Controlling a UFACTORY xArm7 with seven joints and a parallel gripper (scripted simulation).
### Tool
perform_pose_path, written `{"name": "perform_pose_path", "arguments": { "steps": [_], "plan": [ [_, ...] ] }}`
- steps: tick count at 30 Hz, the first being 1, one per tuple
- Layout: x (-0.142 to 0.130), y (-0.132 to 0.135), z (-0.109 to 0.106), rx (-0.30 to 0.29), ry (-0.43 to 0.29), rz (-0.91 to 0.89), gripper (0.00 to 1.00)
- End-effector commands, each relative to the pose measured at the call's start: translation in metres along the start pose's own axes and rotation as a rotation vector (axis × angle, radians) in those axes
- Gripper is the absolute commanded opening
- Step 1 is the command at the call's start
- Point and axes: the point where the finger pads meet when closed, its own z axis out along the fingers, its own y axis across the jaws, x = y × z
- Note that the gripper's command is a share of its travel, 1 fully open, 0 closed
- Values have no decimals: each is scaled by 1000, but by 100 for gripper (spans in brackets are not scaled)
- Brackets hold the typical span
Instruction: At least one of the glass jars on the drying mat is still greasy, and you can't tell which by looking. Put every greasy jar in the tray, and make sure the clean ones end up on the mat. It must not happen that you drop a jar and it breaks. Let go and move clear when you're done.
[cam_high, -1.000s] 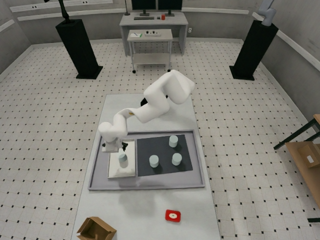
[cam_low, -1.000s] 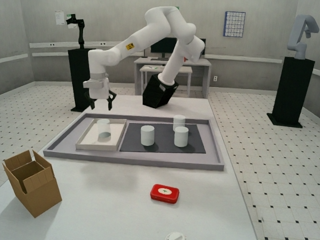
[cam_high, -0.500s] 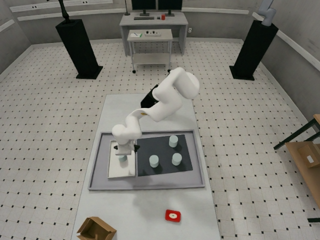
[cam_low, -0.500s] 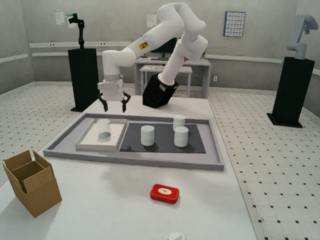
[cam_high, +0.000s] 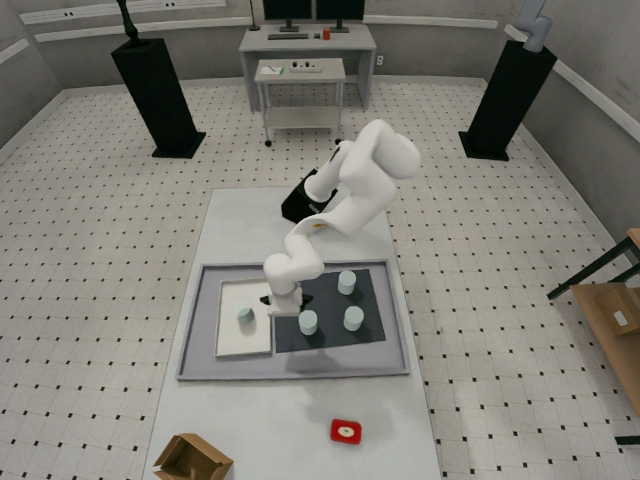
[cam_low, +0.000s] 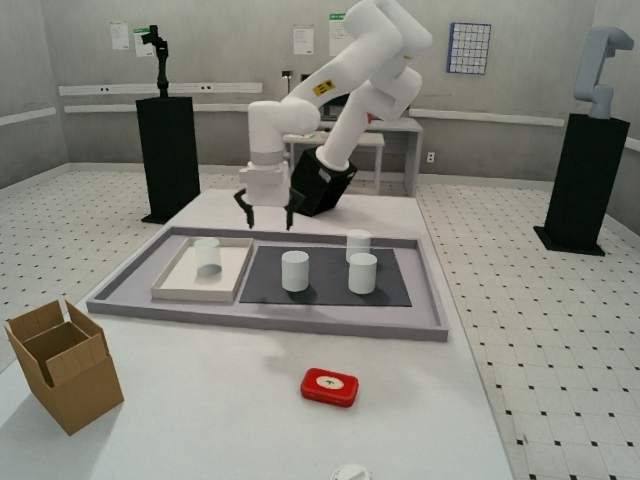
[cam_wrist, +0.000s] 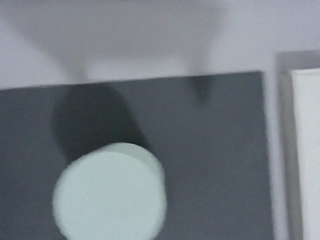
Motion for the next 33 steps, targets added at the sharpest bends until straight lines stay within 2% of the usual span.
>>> {"name": "perform_pose_path", "arguments": {
  "steps": [1, 6, 8, 16, 19, 28, 33],
  "plan": [
    [5, -21, -3, -10, 4, 3, 100],
    [13, -61, -3, -10, 4, 3, 100],
    [13, -61, -3, -10, 4, 3, 100],
    [13, -60, 46, -10, 4, 3, 100],
    [13, -60, 52, -10, 4, 3, 100],
    [13, -60, 52, -10, 4, 3, 100],
    [14, -60, 62, -10, 4, 3, 100]
  ]
}}
